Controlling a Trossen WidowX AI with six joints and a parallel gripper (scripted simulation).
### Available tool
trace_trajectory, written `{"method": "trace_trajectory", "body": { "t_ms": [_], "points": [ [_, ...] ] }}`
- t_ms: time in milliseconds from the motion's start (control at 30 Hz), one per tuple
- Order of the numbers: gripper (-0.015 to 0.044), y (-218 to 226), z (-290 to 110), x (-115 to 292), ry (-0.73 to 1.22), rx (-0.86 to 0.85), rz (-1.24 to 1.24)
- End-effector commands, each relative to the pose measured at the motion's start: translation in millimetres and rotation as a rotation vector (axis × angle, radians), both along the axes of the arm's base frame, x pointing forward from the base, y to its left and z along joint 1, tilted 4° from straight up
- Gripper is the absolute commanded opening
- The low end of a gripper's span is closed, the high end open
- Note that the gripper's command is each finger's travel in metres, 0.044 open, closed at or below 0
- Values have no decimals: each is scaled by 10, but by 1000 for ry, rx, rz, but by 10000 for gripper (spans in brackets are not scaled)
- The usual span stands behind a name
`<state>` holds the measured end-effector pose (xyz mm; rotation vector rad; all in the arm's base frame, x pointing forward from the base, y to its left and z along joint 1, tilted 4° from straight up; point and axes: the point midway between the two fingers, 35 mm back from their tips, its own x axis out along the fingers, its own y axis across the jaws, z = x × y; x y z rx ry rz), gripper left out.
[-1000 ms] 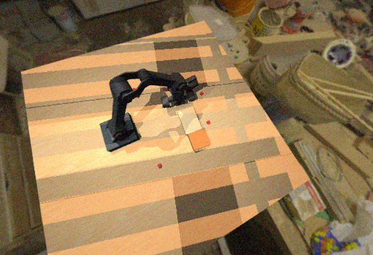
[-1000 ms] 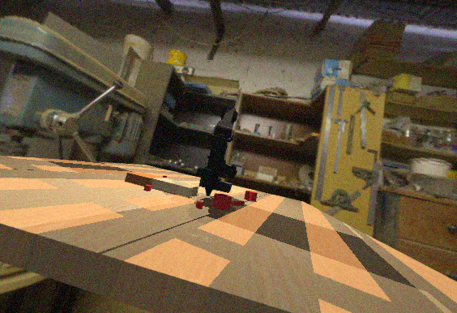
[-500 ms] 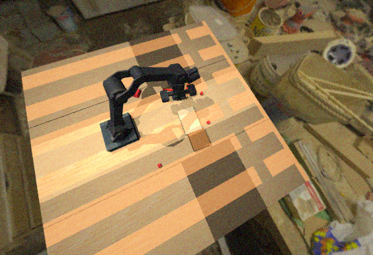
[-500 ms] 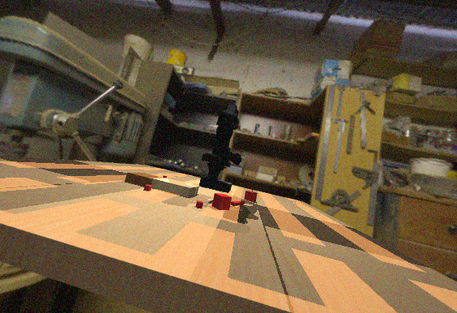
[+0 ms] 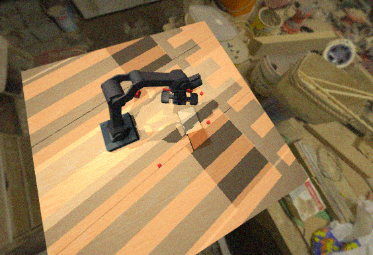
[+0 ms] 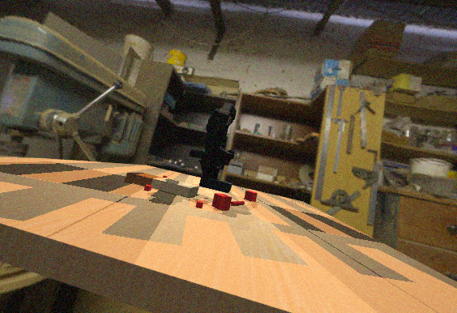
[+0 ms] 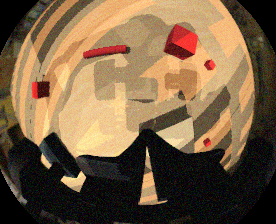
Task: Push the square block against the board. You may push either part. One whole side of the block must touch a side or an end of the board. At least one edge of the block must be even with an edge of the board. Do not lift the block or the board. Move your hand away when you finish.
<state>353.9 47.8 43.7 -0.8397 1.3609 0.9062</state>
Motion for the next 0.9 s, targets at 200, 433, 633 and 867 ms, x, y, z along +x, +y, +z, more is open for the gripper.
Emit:
{"method": "trace_trajectory", "body": {
  "t_ms": [200,433,633,867],
  "points": [
    [0,-322,-22,-144,25,-8,-349],
    [0,-530,-29,-243,38,-12,-592],
    [0,-699,-37,-340,49,-15,-800],
    [0,-883,-48,-464,62,-19,-1043]
  ]
}}
